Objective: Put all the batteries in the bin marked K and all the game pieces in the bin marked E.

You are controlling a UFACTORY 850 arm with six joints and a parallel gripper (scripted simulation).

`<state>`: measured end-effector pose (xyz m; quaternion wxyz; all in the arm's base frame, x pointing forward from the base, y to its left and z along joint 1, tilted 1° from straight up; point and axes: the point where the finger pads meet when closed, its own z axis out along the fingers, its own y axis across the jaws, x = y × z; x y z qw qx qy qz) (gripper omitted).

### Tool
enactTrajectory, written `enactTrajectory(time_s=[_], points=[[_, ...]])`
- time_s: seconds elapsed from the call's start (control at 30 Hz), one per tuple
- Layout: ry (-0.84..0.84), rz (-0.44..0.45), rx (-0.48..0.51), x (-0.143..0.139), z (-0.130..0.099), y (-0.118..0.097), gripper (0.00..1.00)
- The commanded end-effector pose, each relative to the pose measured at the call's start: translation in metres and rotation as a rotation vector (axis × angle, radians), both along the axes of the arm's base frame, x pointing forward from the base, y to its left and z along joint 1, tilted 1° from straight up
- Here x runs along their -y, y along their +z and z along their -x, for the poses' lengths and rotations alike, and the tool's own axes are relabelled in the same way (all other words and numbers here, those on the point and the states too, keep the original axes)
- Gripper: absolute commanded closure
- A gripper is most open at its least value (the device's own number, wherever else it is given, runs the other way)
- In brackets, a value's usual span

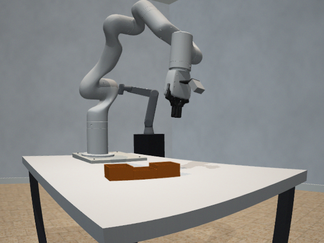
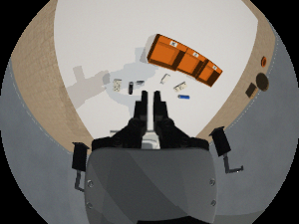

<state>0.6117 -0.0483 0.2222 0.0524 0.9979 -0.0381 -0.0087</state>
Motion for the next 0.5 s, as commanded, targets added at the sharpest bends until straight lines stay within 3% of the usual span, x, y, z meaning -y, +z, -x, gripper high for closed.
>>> enactTrajectory(time_s=[0.0, 0.47], points=[[-0.011, -0.019, 0.009, 0.010, 0.021, 0.001, 0.93], [-0.074, -0.085, 0.041, 0.030, 0.087, -0.006, 0.93]])
